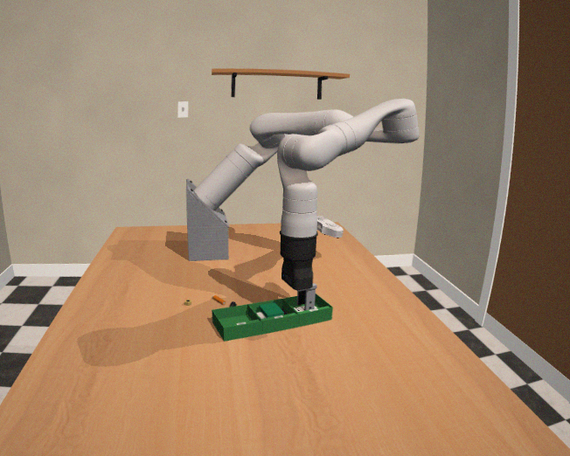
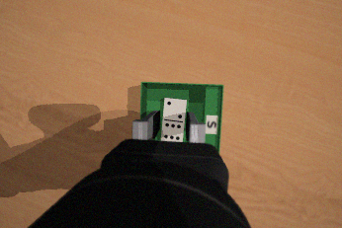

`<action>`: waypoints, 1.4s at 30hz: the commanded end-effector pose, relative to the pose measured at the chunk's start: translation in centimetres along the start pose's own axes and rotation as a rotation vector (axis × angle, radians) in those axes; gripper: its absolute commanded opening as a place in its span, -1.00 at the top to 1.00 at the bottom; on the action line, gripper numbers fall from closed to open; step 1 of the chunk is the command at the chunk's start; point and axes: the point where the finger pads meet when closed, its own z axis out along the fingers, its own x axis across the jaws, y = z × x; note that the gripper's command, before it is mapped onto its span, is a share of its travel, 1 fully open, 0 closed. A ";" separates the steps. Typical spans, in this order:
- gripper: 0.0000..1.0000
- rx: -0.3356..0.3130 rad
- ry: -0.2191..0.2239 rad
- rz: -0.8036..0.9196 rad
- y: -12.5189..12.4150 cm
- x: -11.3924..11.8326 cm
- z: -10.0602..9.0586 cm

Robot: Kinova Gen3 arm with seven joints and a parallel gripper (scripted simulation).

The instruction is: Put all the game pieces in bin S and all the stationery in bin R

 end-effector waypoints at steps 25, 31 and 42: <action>-0.31 0.000 0.002 0.000 0.0 0.1 -1.5; -0.31 0.000 0.002 0.000 0.0 0.1 -2.3; -0.31 0.000 0.002 0.000 0.0 0.1 -3.8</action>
